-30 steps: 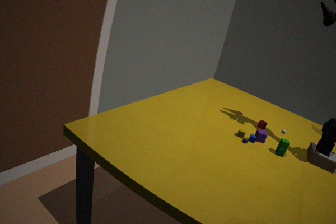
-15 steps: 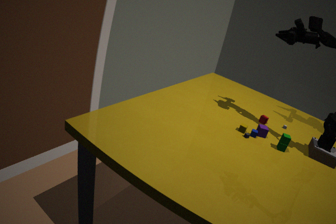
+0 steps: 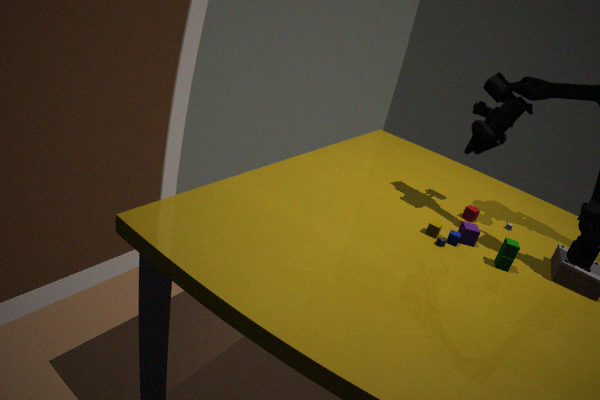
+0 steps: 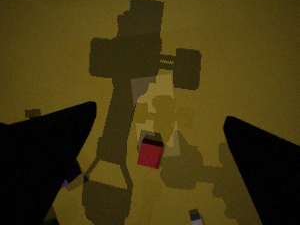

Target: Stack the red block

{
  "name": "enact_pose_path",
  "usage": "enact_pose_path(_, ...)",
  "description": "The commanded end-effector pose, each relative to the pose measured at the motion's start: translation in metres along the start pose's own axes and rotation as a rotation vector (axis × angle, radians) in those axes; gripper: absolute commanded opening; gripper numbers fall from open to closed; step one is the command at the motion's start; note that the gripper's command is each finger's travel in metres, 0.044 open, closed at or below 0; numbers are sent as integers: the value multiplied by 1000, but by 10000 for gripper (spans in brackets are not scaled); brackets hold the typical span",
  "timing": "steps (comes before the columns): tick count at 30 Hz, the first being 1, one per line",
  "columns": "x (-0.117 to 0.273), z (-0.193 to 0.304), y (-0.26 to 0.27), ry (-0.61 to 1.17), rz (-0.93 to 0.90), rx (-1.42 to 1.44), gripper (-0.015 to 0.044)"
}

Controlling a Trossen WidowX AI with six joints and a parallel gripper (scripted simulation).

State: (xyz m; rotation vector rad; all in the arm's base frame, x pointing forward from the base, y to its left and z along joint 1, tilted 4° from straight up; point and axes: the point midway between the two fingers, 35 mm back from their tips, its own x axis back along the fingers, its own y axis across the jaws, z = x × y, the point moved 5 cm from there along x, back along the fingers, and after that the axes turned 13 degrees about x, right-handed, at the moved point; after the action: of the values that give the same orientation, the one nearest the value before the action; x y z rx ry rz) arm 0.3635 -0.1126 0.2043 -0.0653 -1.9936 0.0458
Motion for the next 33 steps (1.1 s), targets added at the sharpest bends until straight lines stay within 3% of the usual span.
enact_pose_path(1,-30,26,15,222,0,-50,440)
enact_pose_path(5,-50,49,27,408,19,-79,440)
enact_pose_path(13,-49,59,25,418,21,-80,440)
enact_pose_path(21,-90,77,25,418,21,-80,440)
enact_pose_path(33,-100,83,25,418,21,-80,440)
